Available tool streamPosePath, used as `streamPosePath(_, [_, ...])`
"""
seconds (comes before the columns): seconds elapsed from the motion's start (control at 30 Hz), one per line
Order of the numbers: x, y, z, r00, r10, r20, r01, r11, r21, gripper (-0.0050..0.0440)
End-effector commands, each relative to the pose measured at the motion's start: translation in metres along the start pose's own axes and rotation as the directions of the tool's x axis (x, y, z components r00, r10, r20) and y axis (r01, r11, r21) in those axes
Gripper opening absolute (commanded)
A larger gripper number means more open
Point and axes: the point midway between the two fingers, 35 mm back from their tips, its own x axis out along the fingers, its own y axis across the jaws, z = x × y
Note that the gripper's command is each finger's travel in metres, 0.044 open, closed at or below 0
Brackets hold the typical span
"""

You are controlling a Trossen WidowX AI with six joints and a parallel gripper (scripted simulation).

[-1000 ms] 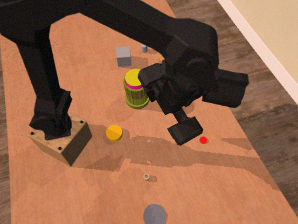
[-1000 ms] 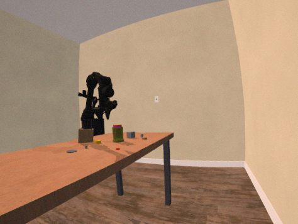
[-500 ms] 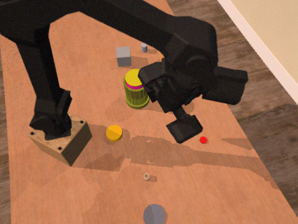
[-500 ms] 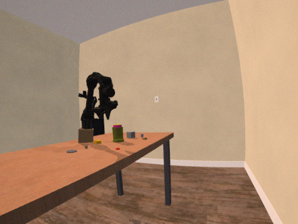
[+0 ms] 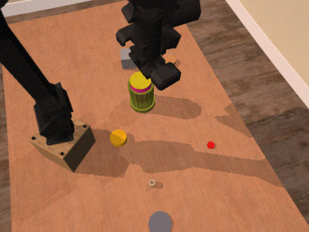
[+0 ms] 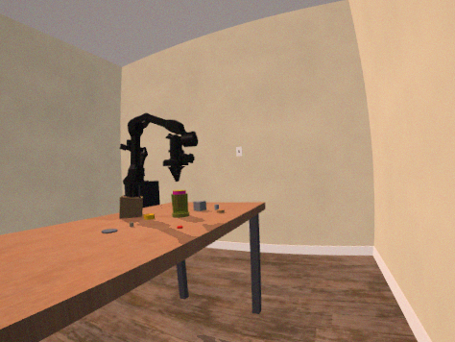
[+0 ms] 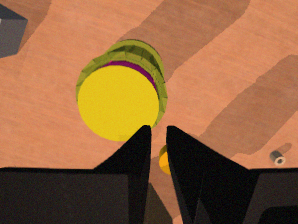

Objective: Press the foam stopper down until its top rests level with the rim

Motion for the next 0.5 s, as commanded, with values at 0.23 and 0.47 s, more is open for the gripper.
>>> streamPosePath(0.23, [-0.003, 0.031, -0.002, 0.998, -0.045, 0.045, 0.045, 0.999, -0.001, 0.0])
streamPosePath(0.47, [0.018, 0.03, -0.002, 0.998, -0.045, 0.045, 0.045, 0.999, -0.001, 0.0])
